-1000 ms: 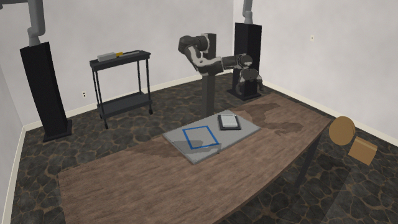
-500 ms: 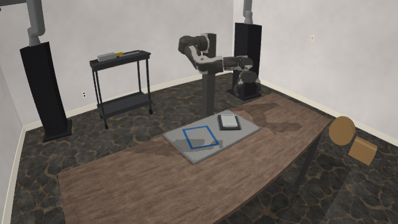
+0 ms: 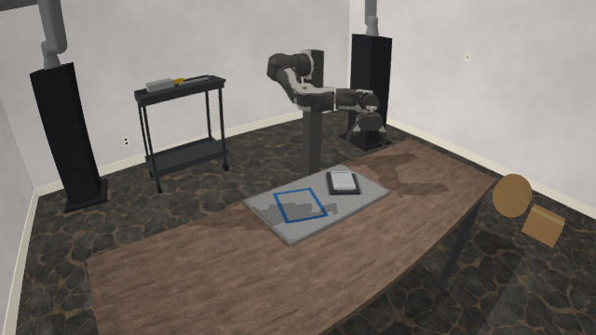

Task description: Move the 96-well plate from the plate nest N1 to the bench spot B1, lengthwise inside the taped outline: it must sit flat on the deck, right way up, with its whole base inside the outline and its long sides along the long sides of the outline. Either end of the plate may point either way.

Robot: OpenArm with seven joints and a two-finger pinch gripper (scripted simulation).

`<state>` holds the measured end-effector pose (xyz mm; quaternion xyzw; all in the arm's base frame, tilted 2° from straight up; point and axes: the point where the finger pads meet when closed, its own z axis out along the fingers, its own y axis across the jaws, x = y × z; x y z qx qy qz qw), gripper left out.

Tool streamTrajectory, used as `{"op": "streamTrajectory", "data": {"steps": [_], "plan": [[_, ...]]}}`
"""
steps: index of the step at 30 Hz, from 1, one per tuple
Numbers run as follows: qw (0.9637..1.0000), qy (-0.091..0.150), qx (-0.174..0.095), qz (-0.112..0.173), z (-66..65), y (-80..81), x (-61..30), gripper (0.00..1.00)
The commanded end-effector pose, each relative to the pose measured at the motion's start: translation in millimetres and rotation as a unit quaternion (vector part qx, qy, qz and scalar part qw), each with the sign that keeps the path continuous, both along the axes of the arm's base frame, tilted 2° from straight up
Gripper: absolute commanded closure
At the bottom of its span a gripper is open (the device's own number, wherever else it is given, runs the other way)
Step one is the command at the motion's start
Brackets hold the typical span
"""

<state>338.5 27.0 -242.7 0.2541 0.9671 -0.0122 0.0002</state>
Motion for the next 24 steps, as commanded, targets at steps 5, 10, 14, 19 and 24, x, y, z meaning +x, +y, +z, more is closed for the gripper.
{"op": "streamTrajectory", "data": {"steps": [5, 10, 14, 19, 24], "plan": [[1.0000, 0.000, -0.001, -0.001, -23.7, 1.6, -25.6, 0.23], [1.0000, 0.001, -0.001, -0.001, -29.9, 1.9, -32.1, 0.23], [1.0000, 0.001, -0.001, -0.001, -29.9, 1.9, -32.1, 0.23], [1.0000, 0.001, -0.002, 0.002, -34.4, 2.4, -38.5, 0.23], [1.0000, 0.001, -0.001, -0.001, -59.4, 3.4, -64.4, 0.23]]}}
